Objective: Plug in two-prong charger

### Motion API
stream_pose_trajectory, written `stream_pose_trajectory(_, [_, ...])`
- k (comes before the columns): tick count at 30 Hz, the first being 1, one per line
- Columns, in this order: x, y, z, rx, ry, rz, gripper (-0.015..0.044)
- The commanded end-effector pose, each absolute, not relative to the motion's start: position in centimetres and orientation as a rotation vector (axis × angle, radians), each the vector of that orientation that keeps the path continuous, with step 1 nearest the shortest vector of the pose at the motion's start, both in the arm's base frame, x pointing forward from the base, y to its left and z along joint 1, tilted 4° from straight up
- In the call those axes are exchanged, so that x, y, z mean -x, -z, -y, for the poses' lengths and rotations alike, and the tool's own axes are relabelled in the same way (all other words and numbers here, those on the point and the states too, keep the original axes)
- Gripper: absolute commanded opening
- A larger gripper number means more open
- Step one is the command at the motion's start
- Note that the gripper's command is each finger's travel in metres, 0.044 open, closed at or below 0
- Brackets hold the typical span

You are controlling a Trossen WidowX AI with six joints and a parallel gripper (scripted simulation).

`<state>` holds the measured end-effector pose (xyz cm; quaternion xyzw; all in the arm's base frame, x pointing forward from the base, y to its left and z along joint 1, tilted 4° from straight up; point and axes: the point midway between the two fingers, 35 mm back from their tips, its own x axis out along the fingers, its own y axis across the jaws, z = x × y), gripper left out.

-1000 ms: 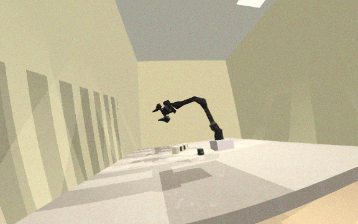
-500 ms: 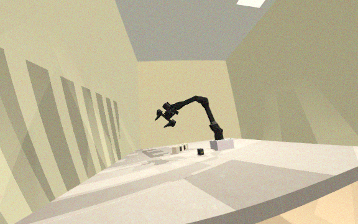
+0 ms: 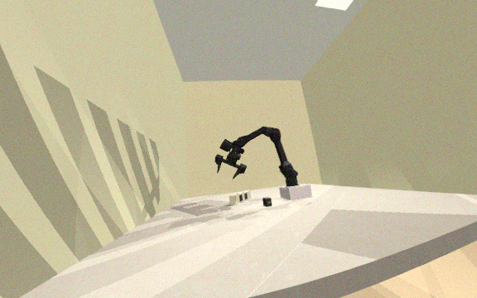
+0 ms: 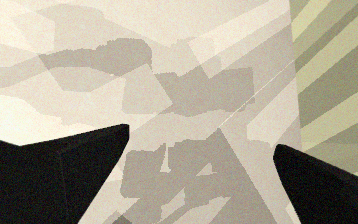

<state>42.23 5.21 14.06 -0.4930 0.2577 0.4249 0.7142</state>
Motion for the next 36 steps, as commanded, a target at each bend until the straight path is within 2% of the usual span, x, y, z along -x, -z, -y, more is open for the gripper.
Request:
stream_pose_trajectory(1, [-40.5, -12.9, -6.4, 1.095, -0.969, -0.633, 0.0440])
stream_pose_trajectory(18, [-31.6, -6.8, -9.7, 1.163, -1.116, -0.959, 0.0440])
stream_pose_trajectory(36, [-22.6, -3.0, -8.9, 1.362, -1.205, -1.271, 0.0440])
